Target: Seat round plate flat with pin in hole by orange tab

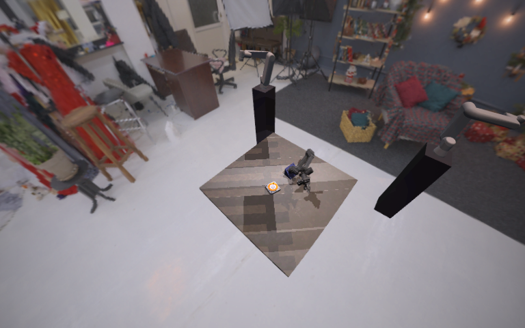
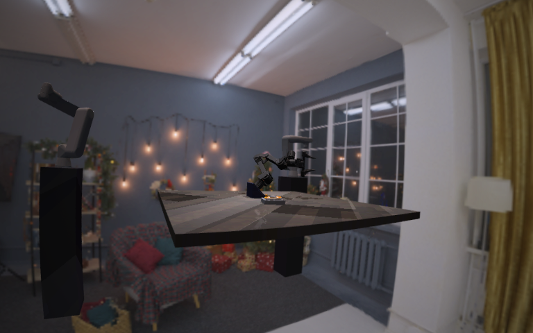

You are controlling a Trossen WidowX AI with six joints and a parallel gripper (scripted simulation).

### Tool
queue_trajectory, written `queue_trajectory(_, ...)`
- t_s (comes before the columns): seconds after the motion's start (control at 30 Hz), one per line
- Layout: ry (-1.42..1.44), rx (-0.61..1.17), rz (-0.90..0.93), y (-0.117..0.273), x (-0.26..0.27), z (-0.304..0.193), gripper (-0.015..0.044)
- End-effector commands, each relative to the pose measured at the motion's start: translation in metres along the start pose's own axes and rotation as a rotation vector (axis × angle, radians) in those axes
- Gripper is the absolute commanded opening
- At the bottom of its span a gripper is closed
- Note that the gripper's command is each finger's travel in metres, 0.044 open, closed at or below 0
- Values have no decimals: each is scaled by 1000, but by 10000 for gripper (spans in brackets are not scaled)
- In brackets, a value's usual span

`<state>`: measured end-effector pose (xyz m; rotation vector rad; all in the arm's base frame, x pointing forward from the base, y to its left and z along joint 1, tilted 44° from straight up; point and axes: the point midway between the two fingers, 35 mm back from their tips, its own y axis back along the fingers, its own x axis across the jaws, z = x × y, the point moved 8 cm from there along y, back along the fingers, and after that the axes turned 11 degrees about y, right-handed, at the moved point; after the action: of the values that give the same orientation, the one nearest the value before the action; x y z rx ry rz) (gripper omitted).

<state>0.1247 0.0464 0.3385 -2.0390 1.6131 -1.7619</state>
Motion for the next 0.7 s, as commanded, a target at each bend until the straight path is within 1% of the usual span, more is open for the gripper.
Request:
queue_trajectory(0.0, 14, -11, -8, -1, -1, 2, 374)
queue_trajectory(0.07, 124, -91, -77, -9, -5, 17, 321)
queue_trajectory(0.23, 496, -320, -408, -23, -22, 83, 190)
queue_trajectory(0.3, 538, -341, -460, -23, -24, 92, 137)
queue_trajectory(0.4, 696, -397, -690, -18, -33, 130, 59)
queue_trajectory(0.47, 782, -405, -859, -10, -38, 155, 6)
queue_trajectory(0.5, 816, -398, -943, -5, -40, 168, 0)
queue_trajectory(0.57, 839, -394, -991, -1, -40, 175, 0)
queue_trajectory(0.67, 912, -344, -1195, 18, -43, 207, 0)
